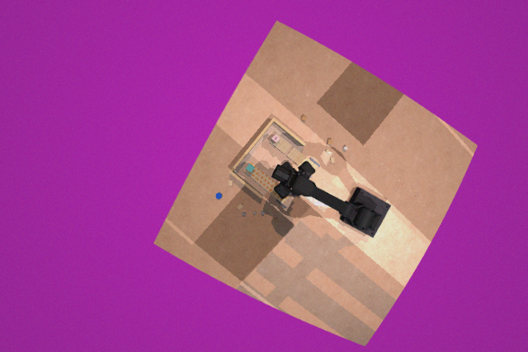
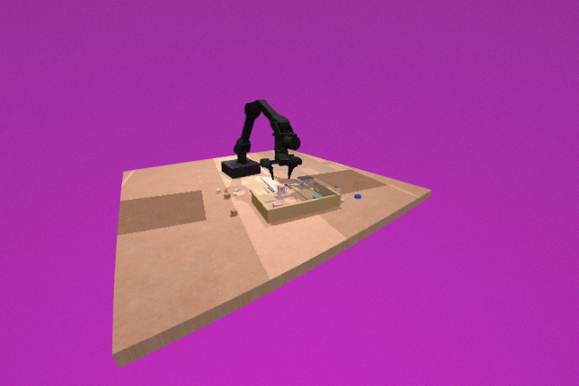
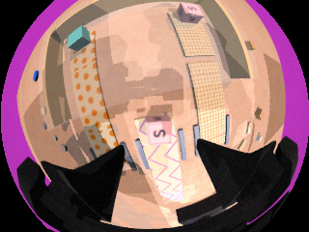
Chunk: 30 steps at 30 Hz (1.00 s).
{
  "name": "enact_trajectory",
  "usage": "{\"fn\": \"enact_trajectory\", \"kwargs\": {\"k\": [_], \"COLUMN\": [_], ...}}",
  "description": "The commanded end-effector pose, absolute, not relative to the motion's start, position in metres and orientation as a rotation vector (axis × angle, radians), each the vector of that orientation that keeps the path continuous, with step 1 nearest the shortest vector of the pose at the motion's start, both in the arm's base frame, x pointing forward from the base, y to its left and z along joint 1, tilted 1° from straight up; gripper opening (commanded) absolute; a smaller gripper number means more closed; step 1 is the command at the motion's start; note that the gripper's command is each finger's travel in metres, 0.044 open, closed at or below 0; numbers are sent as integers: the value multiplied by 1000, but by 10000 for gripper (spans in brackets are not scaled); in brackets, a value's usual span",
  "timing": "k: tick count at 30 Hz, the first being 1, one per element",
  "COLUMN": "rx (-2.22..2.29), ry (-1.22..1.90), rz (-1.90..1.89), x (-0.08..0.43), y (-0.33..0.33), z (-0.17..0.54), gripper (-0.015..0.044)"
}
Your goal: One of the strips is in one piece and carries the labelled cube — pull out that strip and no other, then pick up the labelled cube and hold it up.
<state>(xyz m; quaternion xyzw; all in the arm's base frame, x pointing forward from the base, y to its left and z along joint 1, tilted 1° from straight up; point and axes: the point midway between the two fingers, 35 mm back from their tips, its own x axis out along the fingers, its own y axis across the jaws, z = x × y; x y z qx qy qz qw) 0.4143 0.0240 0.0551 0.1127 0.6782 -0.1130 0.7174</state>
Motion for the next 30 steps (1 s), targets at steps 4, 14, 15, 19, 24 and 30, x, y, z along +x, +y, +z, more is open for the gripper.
{"fn": "enact_trajectory", "kwargs": {"k": [4, 14, 15, 19, 24, 30], "rx": [248, 248, 248, 248, 248, 248], "ry": [1506, 1506, 1506, 1506, 1506, 1506], "rz": [-246, -246, -246, -246, -246, -246], "x": [417, 418, 418, 418, 418, 418], "y": [24, 24, 23, 23, 23, 23], "z": [43, 26, 25, 18, 10, 2], "gripper": [250, 250, 250, 250, 250, 250]}}
